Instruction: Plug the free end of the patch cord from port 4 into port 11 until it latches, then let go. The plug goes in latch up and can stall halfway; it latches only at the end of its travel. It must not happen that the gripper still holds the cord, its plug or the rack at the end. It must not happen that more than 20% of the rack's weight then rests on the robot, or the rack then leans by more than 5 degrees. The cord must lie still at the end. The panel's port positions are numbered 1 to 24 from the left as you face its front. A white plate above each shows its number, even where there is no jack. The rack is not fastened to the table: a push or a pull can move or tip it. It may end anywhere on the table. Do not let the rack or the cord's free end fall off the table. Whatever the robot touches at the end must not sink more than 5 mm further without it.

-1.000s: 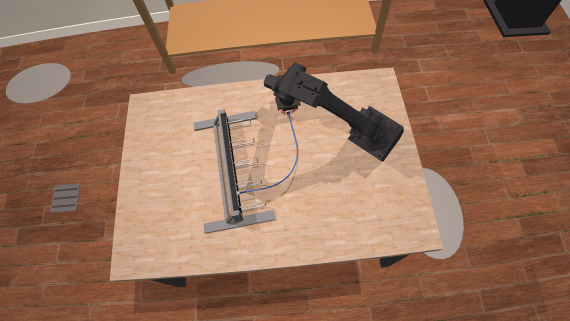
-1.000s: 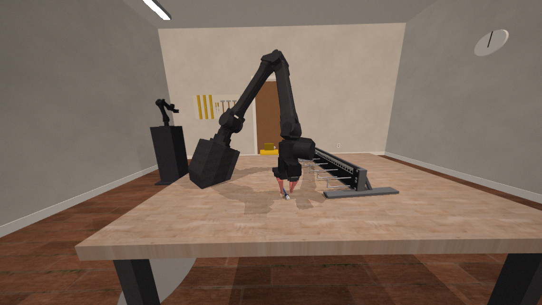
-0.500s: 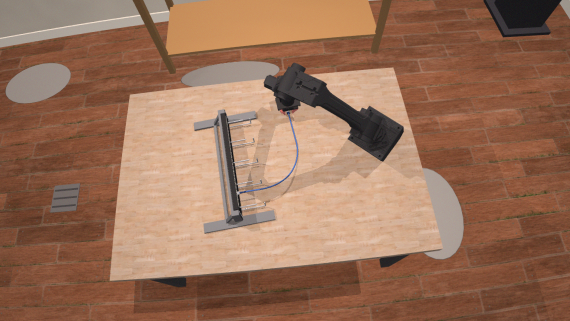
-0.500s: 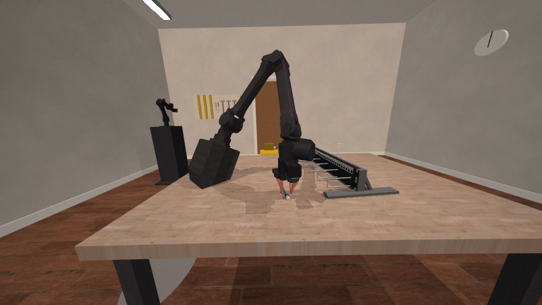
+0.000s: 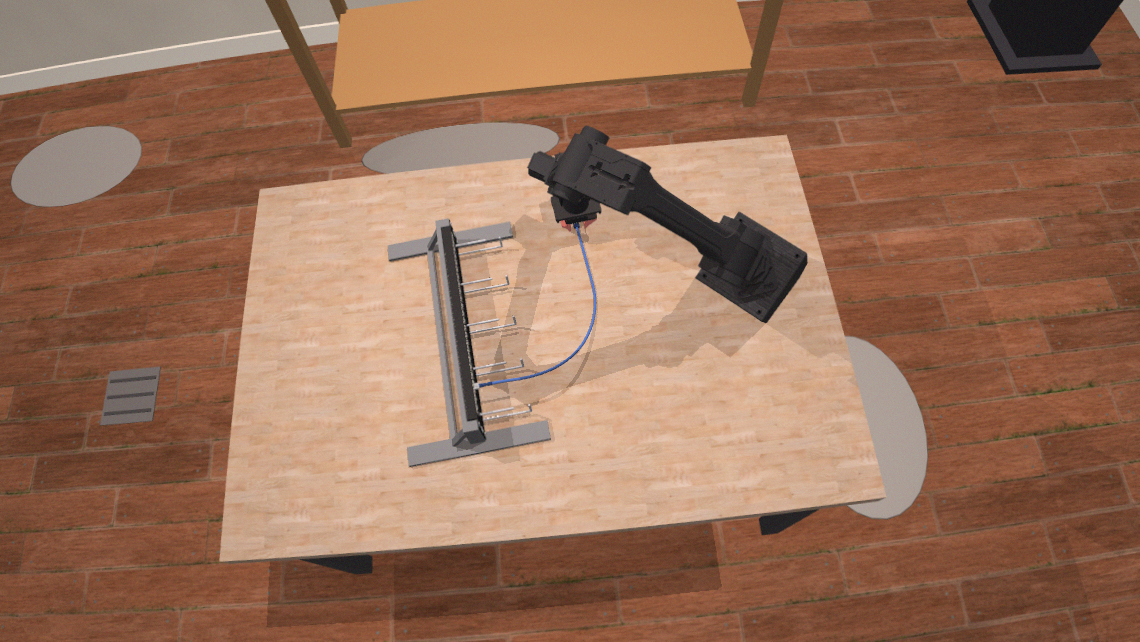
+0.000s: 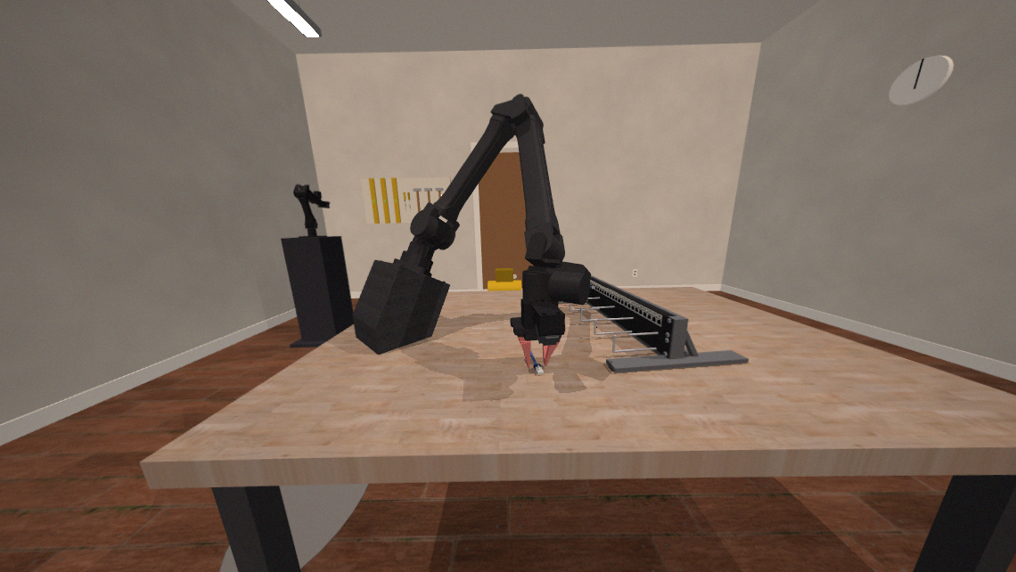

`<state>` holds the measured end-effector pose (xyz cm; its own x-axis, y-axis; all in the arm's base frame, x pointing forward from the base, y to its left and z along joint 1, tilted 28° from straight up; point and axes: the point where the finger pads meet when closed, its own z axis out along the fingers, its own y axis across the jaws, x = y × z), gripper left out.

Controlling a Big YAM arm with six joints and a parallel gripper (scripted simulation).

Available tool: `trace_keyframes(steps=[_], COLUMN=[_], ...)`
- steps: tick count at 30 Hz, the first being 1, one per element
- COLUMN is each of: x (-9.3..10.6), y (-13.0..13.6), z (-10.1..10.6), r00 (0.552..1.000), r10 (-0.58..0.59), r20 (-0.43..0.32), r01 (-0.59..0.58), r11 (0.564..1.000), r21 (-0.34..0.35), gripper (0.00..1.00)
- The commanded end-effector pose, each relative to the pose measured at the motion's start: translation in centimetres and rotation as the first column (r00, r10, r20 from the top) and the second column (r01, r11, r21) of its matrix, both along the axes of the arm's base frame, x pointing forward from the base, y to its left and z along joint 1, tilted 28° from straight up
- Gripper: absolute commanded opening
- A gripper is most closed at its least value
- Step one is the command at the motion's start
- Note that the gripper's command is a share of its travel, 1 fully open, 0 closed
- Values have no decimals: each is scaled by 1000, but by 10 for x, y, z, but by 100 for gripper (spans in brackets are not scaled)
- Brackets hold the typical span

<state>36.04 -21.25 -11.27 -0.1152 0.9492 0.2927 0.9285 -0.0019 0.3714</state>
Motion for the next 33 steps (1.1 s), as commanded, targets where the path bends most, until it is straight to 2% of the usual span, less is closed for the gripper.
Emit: trace_keyframes(steps=[1, 33], x=[15, 14], y=[-3, -1], z=[-1, -3], r00=[1000, 1000], r10=[8, 10], r20=[11, 8], r01=[-8, -10], r11=[1000, 1000], r21=[-16, -13], gripper=[36, 36])
